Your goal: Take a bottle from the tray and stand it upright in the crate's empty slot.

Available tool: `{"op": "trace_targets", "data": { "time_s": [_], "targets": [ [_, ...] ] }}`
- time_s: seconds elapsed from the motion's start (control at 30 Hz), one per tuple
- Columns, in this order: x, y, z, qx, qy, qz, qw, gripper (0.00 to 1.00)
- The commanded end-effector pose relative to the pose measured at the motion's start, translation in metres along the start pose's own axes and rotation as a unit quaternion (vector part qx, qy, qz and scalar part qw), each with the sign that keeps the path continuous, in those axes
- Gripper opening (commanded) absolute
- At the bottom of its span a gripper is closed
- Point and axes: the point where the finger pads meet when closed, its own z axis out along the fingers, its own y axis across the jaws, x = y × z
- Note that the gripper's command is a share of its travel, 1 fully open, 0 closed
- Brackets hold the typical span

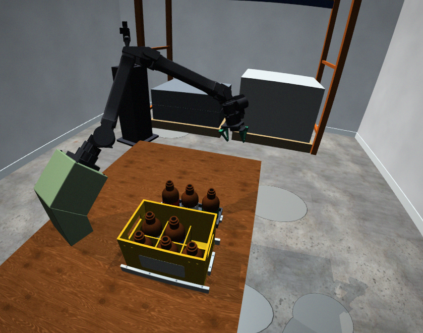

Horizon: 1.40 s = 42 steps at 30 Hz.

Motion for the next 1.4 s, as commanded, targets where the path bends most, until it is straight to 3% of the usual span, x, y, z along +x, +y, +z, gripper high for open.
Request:
{"op": "trace_targets", "data": {
  "time_s": [0.0, 0.53, 0.57, 0.6, 0.67, 0.77, 0.87, 1.03, 1.1, 1.13, 1.17, 1.3, 1.33, 1.37],
  "targets": [
    [-0.004, -0.001, -0.005, 0.003, -0.005, -0.001, 1.0, 1.0],
    [-0.004, -0.001, -0.005, 0.003, -0.005, -0.001, 1.0, 1.0],
    [-0.034, -0.012, -0.037, 0.026, -0.038, -0.012, 0.999, 1.0],
    [-0.033, -0.013, -0.037, 0.027, -0.038, -0.012, 0.999, 1.0],
    [-0.008, -0.009, -0.023, 0.017, -0.021, -0.006, 1.0, 1.0],
    [0.006, -0.012, -0.023, 0.014, -0.019, -0.004, 1.0, 1.0],
    [0.035, -0.015, -0.024, 0.008, -0.015, 0.005, 1.0, 1.0],
    [0.13, -0.032, -0.027, -0.011, 0.002, 0.034, 0.999, 1.0],
    [0.13, -0.032, -0.027, -0.011, 0.002, 0.034, 0.999, 1.0],
    [0.179, -0.044, -0.016, -0.025, 0.018, 0.053, 0.998, 1.0],
    [0.202, -0.046, -0.019, -0.031, 0.022, 0.063, 0.997, 1.0],
    [0.272, -0.06, -0.024, -0.043, 0.03, 0.083, 0.995, 1.0],
    [0.297, -0.058, -0.028, -0.055, 0.039, 0.101, 0.993, 1.0],
    [0.306, -0.061, -0.028, -0.055, 0.039, 0.101, 0.993, 1.0]
  ]
}}
